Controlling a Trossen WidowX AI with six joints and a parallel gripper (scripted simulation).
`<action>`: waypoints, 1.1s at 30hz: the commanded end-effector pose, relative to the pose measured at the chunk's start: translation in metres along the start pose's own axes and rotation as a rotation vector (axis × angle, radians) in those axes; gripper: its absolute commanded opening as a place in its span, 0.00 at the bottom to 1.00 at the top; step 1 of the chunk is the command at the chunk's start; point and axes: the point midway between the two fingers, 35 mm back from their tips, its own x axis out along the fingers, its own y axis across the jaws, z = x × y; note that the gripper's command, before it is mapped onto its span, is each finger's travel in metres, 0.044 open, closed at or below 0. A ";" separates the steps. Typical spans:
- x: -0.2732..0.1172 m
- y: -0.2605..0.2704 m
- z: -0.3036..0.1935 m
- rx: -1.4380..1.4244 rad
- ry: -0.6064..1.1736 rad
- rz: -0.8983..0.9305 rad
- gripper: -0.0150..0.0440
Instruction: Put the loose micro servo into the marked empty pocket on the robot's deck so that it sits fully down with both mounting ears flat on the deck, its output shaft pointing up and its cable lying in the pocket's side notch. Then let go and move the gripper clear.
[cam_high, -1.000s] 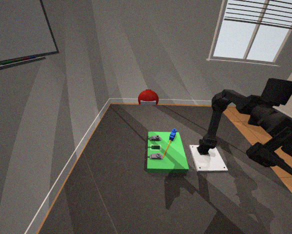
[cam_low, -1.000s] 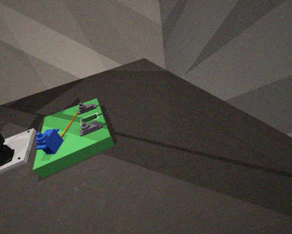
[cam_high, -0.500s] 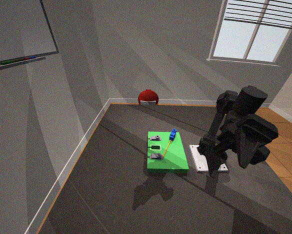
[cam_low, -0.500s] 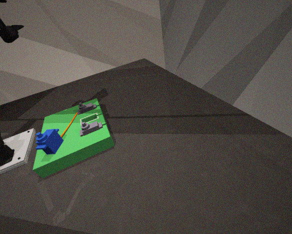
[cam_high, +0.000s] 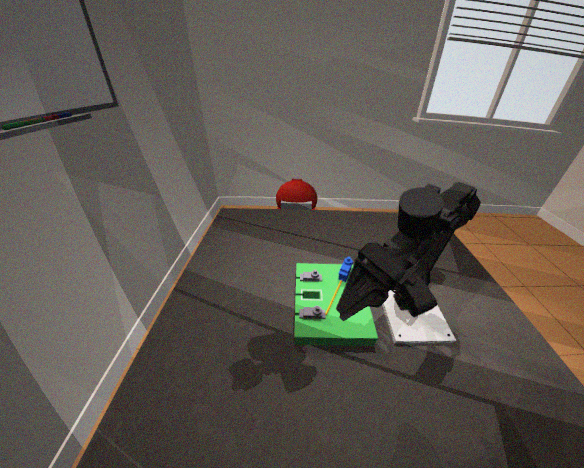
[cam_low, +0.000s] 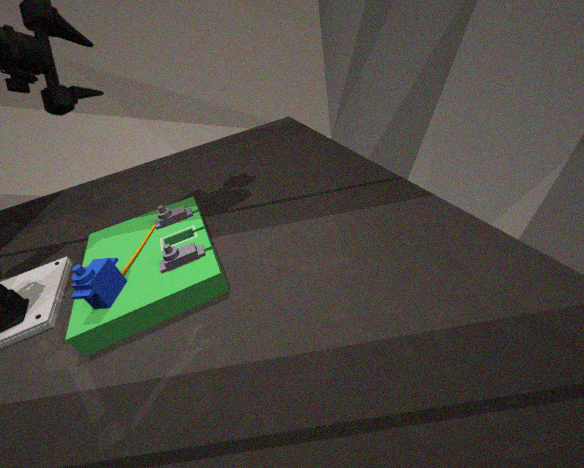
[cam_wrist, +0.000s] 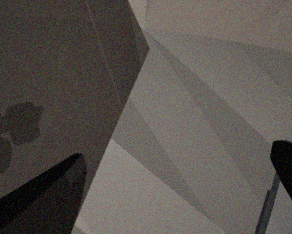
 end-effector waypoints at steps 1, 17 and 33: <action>0.006 0.025 -0.021 0.050 0.042 0.091 1.00; -0.012 0.131 -0.109 0.329 0.251 0.459 1.00; -0.073 0.230 -0.156 0.712 0.431 0.790 1.00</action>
